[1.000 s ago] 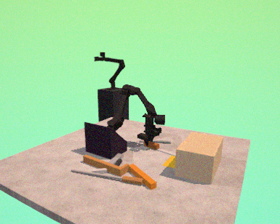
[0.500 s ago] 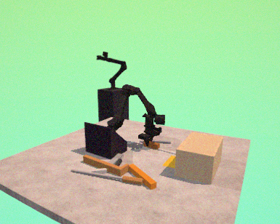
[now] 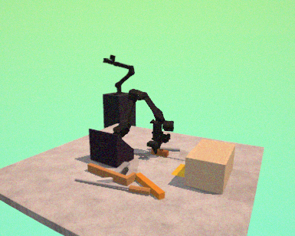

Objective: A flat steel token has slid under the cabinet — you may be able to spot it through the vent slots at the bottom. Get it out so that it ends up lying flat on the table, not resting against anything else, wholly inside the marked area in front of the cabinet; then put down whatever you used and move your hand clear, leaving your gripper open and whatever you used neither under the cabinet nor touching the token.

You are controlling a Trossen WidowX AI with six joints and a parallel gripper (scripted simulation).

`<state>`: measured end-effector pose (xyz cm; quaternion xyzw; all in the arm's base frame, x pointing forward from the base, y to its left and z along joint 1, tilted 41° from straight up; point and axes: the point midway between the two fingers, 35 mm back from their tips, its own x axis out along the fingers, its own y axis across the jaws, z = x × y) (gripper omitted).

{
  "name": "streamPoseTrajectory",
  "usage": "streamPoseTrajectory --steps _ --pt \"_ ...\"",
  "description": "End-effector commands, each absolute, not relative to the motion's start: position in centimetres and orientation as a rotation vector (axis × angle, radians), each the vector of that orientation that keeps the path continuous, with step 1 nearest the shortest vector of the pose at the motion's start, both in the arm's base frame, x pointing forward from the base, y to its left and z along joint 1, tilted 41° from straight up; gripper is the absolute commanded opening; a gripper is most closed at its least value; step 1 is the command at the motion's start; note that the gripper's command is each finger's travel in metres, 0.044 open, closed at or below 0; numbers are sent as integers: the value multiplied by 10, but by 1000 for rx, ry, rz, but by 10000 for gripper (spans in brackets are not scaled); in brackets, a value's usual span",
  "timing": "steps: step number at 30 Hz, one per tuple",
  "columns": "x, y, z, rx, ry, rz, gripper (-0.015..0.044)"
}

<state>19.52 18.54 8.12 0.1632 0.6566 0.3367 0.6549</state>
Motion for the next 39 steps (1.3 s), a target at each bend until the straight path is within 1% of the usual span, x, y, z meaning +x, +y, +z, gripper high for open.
streamPoseTrajectory --steps 1,39 --pt "195 186 83 343 1467 794 0" --pt "194 186 83 112 1322 1001 0"
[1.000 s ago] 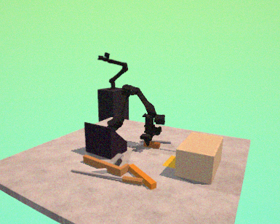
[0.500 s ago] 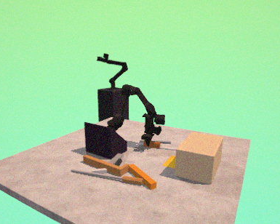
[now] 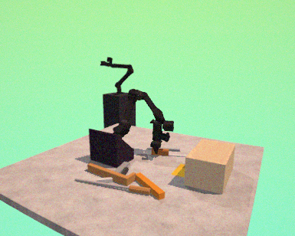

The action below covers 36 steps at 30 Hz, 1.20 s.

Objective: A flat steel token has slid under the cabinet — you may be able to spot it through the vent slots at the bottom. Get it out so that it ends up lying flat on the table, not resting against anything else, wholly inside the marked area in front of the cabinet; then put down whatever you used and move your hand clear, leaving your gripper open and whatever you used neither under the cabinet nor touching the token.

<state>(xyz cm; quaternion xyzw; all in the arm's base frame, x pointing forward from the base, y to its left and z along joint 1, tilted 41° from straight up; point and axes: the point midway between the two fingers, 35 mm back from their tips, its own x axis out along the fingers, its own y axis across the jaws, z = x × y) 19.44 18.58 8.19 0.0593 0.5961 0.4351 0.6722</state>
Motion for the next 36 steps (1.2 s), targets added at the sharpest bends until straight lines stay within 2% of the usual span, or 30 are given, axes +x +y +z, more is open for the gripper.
streamPoseTrajectory --steps 1,36 --pt "194 186 83 106 1318 1007 0" --pt "202 175 72 -31 1224 1118 0"
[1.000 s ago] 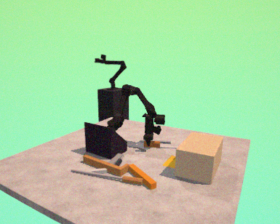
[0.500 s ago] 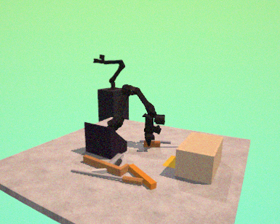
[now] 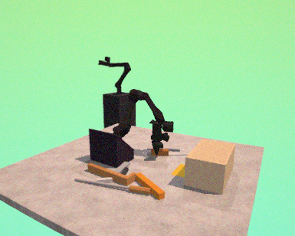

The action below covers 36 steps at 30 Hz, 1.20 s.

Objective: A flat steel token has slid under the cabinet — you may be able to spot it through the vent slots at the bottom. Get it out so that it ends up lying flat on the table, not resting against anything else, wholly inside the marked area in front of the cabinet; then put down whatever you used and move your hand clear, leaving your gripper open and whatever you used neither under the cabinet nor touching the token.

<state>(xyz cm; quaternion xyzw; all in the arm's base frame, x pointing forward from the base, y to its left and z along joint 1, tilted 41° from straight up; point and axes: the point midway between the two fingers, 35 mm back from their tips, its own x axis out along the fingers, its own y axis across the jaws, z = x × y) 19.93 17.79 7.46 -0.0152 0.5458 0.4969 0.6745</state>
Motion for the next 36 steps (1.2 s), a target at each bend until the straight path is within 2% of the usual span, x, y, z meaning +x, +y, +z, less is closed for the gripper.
streamPoseTrajectory --steps 1,36 --pt "203 174 71 -32 1223 1118 0" --pt "222 146 45 -41 1219 1122 0"
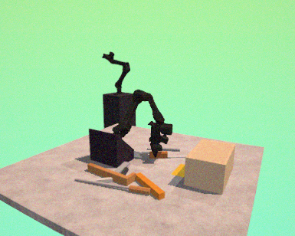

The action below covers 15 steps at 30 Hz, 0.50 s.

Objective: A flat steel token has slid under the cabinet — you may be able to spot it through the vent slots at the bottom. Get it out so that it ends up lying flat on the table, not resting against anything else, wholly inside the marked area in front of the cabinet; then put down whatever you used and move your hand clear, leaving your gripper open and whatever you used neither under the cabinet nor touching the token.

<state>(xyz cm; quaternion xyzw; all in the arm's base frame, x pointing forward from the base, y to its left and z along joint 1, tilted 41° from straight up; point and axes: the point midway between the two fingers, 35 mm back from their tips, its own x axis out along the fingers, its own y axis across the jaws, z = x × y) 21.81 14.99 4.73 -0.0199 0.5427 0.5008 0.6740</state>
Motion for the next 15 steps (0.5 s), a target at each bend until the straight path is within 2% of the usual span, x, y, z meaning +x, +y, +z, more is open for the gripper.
streamPoseTrajectory --steps 1,15 --pt "222 145 44 -41 1219 1122 0" --pt "229 135 34 -43 1219 1122 0"
